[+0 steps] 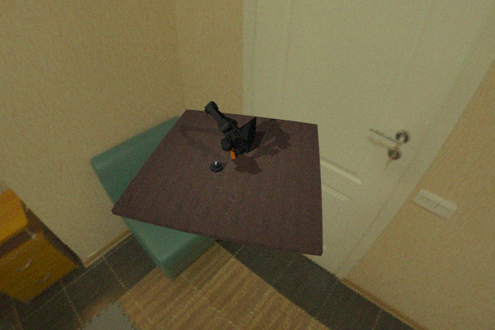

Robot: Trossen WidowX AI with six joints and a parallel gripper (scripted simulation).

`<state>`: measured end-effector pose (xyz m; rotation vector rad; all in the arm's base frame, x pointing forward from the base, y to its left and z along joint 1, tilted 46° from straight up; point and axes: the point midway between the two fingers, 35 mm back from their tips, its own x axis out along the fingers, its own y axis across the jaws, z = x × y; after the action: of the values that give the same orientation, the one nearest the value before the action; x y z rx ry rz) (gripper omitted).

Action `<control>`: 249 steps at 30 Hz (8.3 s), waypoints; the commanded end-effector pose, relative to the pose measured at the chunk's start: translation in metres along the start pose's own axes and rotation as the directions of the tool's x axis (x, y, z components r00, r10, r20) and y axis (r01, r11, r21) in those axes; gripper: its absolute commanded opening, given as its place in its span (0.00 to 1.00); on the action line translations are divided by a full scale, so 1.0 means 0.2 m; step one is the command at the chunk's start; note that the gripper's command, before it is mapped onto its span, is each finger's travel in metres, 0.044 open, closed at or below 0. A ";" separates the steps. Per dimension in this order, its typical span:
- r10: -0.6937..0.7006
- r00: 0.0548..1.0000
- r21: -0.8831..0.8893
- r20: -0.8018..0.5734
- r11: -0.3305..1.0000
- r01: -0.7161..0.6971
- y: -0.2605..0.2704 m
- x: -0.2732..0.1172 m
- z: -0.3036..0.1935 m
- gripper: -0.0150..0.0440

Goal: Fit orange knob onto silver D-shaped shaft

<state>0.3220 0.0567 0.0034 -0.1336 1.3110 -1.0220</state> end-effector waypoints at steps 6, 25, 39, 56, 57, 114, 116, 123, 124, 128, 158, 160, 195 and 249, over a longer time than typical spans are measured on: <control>0.003 1.000 -0.005 0.008 1.000 -0.003 -0.10 0.03 0.11 0.25; -0.008 1.000 -0.004 0.022 1.000 0.008 -0.33 0.10 0.30 0.25; -0.029 0.999 -0.001 0.031 1.000 0.029 -0.51 0.16 0.40 0.25; -0.030 0.999 0.005 0.032 1.000 0.030 -0.51 0.29 0.41 0.25; -0.030 0.999 0.005 0.032 1.000 0.030 -0.51 0.29 0.41 0.25; -0.030 0.999 -0.196 0.032 0.980 0.036 -0.51 0.27 0.42 0.25; -0.030 0.999 -0.196 0.032 0.980 0.036 -0.51 0.27 0.42 0.25; -0.030 0.999 -0.357 0.032 0.933 0.040 -0.52 0.26 0.41 0.25; -0.030 0.999 -0.386 0.032 0.922 0.040 -0.52 0.26 0.41 0.25; -0.030 0.999 -0.396 0.032 0.918 0.041 -0.52 0.27 0.40 0.25; -0.030 0.999 -0.395 0.032 0.918 0.041 -0.51 0.27 0.43 0.25; -0.030 0.999 -0.395 0.032 0.918 0.041 -0.51 0.27 0.43 0.25; -0.030 0.999 -0.395 0.032 0.918 0.040 -0.51 0.27 0.40 0.25; -0.030 0.999 -0.395 0.032 0.918 0.041 -0.51 0.29 0.42 0.25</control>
<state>0.3297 -0.0779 0.0490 -0.4765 1.4872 -0.7693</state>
